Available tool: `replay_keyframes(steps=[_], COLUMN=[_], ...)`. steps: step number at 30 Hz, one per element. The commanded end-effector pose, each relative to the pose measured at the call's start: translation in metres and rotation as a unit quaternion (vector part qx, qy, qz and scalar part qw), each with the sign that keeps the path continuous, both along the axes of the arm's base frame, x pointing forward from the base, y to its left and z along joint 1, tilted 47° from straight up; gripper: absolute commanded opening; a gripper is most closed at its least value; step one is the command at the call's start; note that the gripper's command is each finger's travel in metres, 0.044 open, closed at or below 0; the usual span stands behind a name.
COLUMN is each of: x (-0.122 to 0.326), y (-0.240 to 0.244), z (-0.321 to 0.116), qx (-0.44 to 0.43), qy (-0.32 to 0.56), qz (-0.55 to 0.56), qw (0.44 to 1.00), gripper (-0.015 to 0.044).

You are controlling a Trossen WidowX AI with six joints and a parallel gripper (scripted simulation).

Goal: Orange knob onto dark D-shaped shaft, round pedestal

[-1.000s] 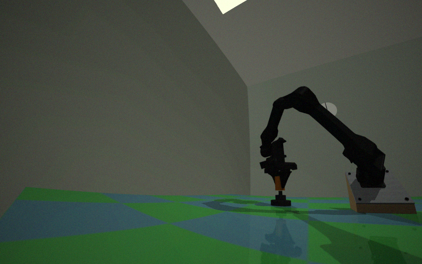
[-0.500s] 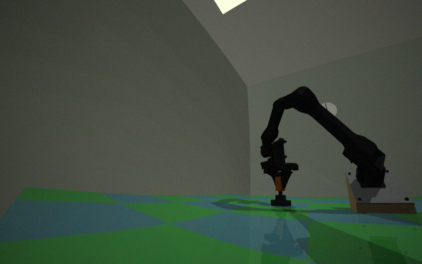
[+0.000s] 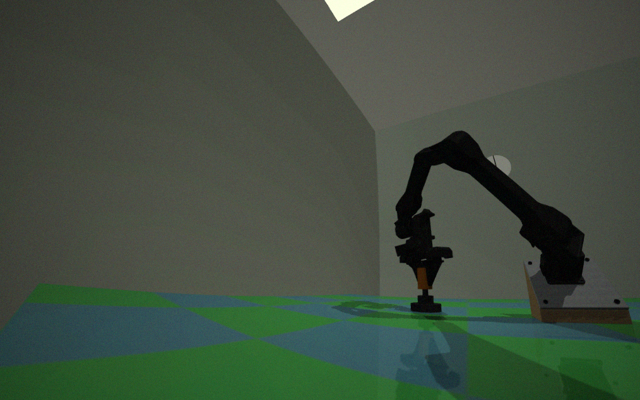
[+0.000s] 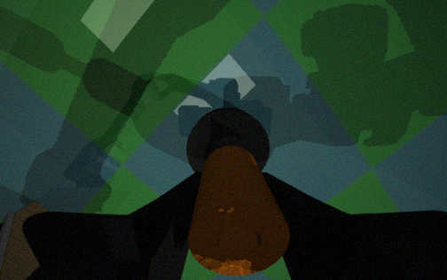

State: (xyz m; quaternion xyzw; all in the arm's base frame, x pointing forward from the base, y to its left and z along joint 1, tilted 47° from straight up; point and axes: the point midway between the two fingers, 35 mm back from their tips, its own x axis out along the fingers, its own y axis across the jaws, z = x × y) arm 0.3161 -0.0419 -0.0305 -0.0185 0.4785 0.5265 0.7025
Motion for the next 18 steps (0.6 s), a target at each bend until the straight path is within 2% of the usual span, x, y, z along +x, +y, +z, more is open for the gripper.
replay_keyframes(steps=[1,8,18], x=[0.0009,0.0025,0.0009], y=[-0.0023,-0.0038,-0.0025], z=[0.0039,0.0040,0.0004], qx=[0.000,0.001,0.001], qy=[-0.003,-0.074,-0.078], qz=[-0.001,0.068,0.071], qw=[1.000,0.995,0.994], gripper=[0.0000,0.0000,0.0000])
